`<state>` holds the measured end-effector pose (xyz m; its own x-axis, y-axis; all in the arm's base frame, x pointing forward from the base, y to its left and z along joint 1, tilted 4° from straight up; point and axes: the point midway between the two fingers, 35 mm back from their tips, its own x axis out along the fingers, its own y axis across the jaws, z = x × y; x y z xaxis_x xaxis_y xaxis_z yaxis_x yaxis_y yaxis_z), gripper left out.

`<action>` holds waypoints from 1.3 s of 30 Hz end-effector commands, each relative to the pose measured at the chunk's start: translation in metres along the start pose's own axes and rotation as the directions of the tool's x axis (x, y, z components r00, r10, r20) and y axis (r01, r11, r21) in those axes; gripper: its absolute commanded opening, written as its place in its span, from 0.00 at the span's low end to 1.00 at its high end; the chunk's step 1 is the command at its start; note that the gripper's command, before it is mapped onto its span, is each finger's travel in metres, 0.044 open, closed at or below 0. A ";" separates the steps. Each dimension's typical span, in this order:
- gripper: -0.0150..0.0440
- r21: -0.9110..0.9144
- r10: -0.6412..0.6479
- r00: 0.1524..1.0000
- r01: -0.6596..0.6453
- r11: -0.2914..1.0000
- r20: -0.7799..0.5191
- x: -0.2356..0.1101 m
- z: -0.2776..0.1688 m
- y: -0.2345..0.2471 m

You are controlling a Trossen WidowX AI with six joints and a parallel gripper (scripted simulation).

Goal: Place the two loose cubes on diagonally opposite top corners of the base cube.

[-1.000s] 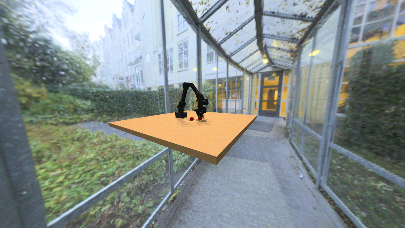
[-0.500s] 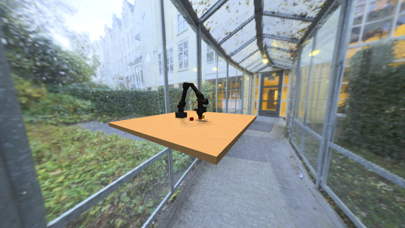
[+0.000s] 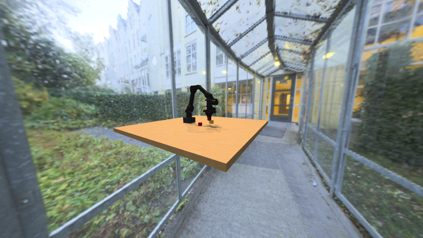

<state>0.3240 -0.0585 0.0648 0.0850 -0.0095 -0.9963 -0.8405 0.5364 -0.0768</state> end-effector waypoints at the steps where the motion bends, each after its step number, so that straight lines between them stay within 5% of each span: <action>1: 0.43 -0.006 -0.001 1.000 0.001 1.000 0.003 -0.016 0.000 0.000; 15: 0.43 -0.006 -0.001 1.000 0.001 1.000 0.002 -0.056 -0.002 0.004; 39: 0.43 0.265 0.002 1.000 -0.004 0.964 0.007 -0.033 0.058 0.037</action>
<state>0.3220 -0.0022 0.1018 0.0893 -0.0010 -0.9960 -0.7058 0.7055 -0.0639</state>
